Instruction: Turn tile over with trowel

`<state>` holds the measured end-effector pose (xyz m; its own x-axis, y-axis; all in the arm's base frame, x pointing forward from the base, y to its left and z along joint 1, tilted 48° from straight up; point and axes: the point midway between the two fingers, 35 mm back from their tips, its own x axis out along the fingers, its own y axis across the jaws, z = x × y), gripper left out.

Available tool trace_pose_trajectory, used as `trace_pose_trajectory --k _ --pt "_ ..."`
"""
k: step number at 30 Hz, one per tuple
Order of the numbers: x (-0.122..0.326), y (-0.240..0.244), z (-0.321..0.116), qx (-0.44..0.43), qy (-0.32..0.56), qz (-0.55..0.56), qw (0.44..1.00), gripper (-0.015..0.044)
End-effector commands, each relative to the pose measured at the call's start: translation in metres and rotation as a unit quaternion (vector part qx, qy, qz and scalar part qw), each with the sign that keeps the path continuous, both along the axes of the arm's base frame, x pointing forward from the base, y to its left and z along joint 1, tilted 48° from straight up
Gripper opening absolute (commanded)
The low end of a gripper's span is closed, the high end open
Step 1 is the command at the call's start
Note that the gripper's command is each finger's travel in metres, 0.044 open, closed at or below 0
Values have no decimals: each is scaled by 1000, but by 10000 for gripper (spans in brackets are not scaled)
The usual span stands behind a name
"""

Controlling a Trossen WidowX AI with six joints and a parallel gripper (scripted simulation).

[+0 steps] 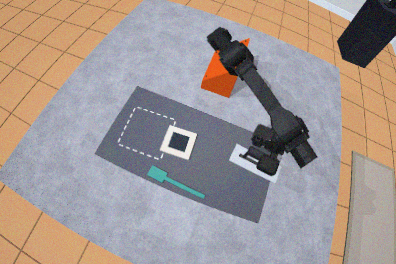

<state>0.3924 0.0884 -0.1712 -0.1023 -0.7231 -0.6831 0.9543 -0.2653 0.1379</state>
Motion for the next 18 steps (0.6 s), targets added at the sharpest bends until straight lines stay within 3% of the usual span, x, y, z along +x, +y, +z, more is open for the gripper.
trace_pose_trajectory --k 1,14,18 --pt "0 -5 -5 -1 1 2 1000 270" --pt "-2 -19 -17 -2 1 2 1000 270" --pt "-2 -19 -17 -2 1 2 1000 165"
